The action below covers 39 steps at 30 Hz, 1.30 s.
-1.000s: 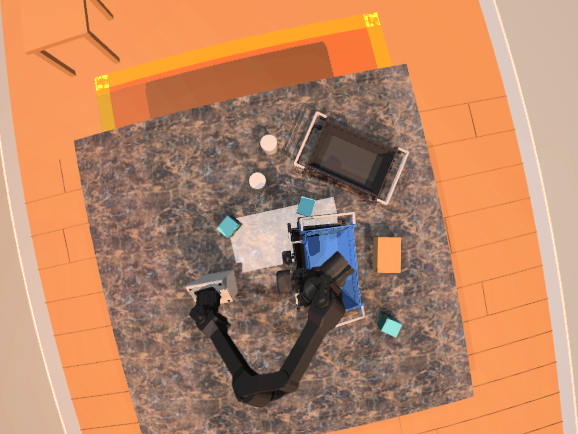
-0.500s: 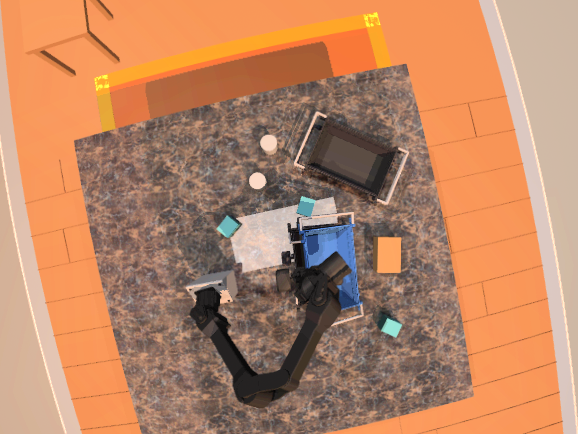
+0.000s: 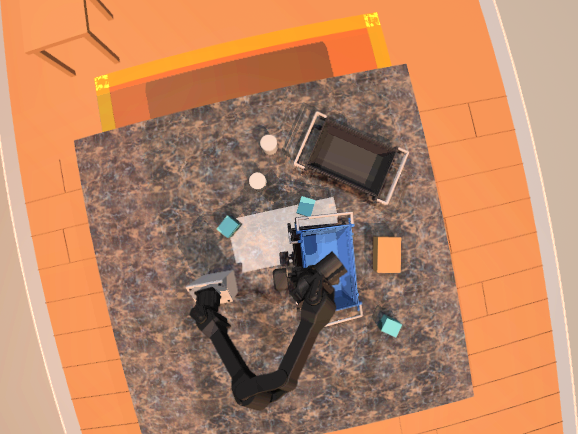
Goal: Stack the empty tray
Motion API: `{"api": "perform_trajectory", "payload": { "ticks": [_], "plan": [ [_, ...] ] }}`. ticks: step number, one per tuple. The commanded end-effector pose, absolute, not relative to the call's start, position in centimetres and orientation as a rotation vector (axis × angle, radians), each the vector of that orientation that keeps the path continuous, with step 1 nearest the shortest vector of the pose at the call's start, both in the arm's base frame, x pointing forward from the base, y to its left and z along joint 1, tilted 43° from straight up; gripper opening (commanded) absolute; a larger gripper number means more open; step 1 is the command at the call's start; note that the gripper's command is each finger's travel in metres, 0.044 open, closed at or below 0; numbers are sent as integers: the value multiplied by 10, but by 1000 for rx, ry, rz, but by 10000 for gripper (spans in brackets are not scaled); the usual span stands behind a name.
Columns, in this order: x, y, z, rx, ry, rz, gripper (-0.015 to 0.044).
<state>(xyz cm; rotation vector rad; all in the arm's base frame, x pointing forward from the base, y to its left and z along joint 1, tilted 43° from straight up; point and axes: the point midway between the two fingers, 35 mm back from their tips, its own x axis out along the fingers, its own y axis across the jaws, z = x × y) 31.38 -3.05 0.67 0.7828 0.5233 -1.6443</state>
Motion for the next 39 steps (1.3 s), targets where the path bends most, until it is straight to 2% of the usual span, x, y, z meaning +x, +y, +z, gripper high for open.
{"api": "perform_trajectory", "payload": {
  "ticks": [1, 39],
  "plan": [
    [310, -32, 5, 782, 530, -1646, 0],
    [294, -48, -19, 781, 530, -1646, 0]
  ]
}}
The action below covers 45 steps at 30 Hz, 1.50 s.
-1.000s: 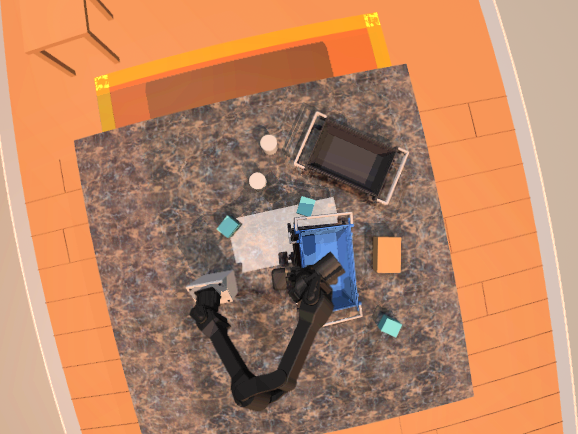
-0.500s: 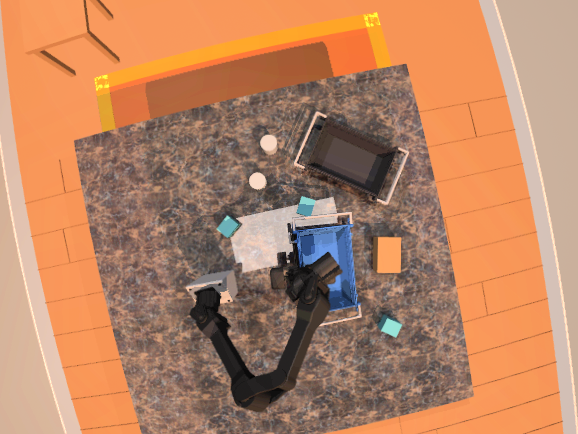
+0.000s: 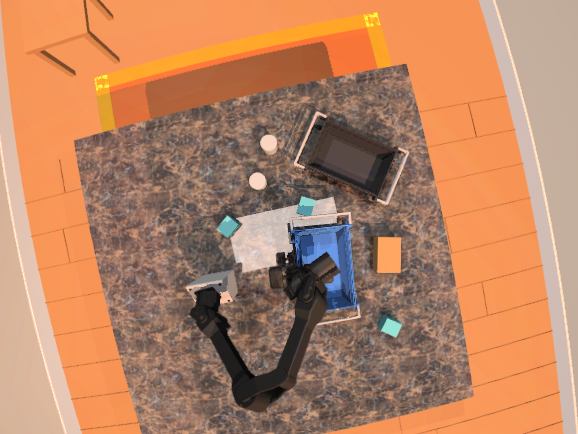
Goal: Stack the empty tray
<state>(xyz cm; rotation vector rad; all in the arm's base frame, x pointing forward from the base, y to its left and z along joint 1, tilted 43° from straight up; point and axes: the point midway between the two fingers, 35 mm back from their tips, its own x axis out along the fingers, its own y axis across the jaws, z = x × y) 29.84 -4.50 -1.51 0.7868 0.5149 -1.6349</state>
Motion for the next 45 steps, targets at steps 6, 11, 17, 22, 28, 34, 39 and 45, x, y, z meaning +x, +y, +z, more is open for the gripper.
{"api": "perform_trajectory", "payload": {
  "ticks": [6, 11, 17, 22, 28, 34, 39, 45],
  "plan": [
    [293, -50, -21, 781, 530, -1646, 0],
    [291, -53, -26, 781, 530, -1646, 0],
    [291, -53, -26, 781, 530, -1646, 0],
    [291, -53, -26, 781, 530, -1646, 0],
    [290, -55, -29, 781, 530, -1646, 0],
    [289, -58, -32, 780, 530, -1646, 0],
    [289, -58, -32, 780, 530, -1646, 0],
    [289, -58, -32, 780, 530, -1646, 0]
  ]
}}
